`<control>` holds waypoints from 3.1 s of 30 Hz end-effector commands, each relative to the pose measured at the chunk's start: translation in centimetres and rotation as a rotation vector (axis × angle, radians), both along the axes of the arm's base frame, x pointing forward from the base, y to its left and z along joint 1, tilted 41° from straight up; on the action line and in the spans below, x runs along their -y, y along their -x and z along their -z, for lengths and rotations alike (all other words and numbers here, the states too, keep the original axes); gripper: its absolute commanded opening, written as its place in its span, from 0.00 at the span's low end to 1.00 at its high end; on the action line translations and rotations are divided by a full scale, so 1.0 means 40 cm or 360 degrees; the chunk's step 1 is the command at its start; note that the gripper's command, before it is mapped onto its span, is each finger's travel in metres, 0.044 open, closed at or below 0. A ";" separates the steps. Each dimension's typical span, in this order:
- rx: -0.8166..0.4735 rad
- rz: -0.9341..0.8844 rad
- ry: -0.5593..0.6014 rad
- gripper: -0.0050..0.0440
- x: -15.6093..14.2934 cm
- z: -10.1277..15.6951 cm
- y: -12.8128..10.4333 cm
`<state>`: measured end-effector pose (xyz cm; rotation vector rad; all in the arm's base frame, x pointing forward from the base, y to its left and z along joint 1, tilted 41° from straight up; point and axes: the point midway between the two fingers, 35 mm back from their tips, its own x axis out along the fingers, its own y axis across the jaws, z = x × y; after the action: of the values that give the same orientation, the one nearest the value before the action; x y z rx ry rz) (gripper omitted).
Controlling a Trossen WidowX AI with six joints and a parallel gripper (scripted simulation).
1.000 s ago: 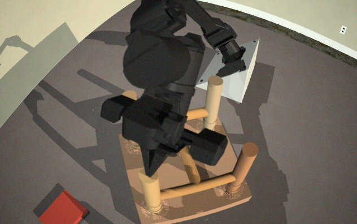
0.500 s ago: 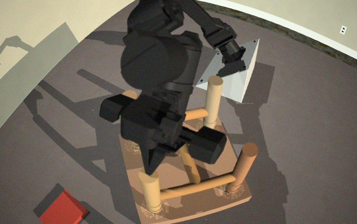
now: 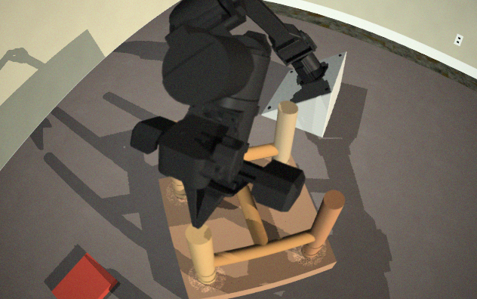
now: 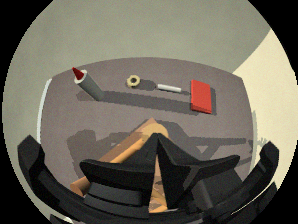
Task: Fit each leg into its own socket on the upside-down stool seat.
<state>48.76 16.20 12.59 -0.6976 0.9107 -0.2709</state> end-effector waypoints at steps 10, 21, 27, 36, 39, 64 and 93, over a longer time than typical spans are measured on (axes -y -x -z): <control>-0.0142 -0.0049 0.0000 0.10 -0.083 0.034 0.052; -0.0613 -0.0087 0.0106 0.10 -0.256 0.162 0.268; -0.0689 -0.0076 0.0161 0.10 -0.259 0.169 0.302; -0.0689 -0.0076 0.0161 0.10 -0.235 0.195 0.301; -0.0689 -0.0076 0.0161 0.10 -0.219 0.212 0.302; -0.0689 -0.0076 0.0161 0.10 -0.187 0.252 0.293; -0.0689 -0.0076 0.0161 0.10 -0.150 0.293 0.289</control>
<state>37.04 24.24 2.55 -0.8773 1.2410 -0.0950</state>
